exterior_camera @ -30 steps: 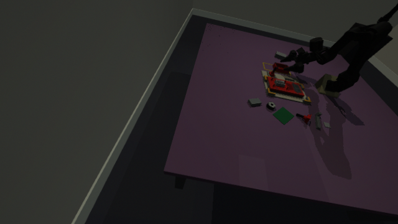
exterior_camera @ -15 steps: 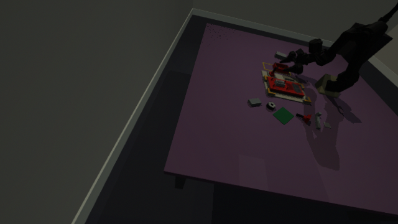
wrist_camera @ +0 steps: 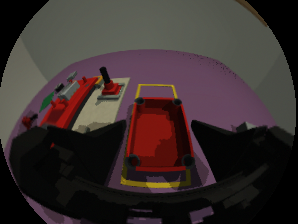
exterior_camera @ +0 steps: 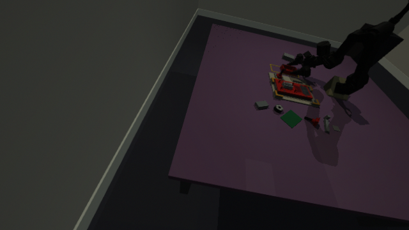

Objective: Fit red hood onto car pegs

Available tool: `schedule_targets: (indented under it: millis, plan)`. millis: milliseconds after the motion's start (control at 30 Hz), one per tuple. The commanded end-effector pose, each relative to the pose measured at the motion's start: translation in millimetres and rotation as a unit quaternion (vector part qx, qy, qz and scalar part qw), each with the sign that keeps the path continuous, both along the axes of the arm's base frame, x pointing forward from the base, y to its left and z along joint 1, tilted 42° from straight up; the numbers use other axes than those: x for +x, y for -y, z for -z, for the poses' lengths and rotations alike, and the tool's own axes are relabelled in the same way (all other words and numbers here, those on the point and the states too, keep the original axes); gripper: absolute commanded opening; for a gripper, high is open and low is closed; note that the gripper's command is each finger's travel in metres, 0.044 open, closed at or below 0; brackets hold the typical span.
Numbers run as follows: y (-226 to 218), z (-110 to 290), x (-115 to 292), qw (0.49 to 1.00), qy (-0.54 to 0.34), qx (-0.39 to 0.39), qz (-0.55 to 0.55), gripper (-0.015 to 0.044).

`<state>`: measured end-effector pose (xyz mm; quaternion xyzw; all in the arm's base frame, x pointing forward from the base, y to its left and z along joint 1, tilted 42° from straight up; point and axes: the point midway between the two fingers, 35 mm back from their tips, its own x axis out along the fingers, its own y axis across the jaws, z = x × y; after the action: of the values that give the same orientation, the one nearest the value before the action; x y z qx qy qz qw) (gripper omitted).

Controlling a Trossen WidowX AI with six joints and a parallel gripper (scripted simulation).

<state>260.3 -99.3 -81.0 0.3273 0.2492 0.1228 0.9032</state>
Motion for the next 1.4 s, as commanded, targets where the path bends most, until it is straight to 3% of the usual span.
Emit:
schedule_targets:
  millis: [0, 33, 167, 467, 833, 1367]
  plan:
    - [-2.6, 2.5, -2.1, 1.0, -0.006, 0.006, 0.002, 0.044]
    - [-2.6, 2.5, -2.1, 1.0, -0.006, 0.006, 0.002, 0.044]
    - [-0.4, 0.4, -0.2, 1.0, 0.0, 0.001, 0.0, 0.0335]
    - [-0.4, 0.4, -0.2, 1.0, 0.0, 0.001, 0.0, 0.0275]
    - [15.8, -10.3, 1.3, 1.0, -0.003, -0.001, -0.001, 0.0]
    - [43.0, -42.6, -1.2, 1.0, -0.002, -0.001, -0.001, 0.0]
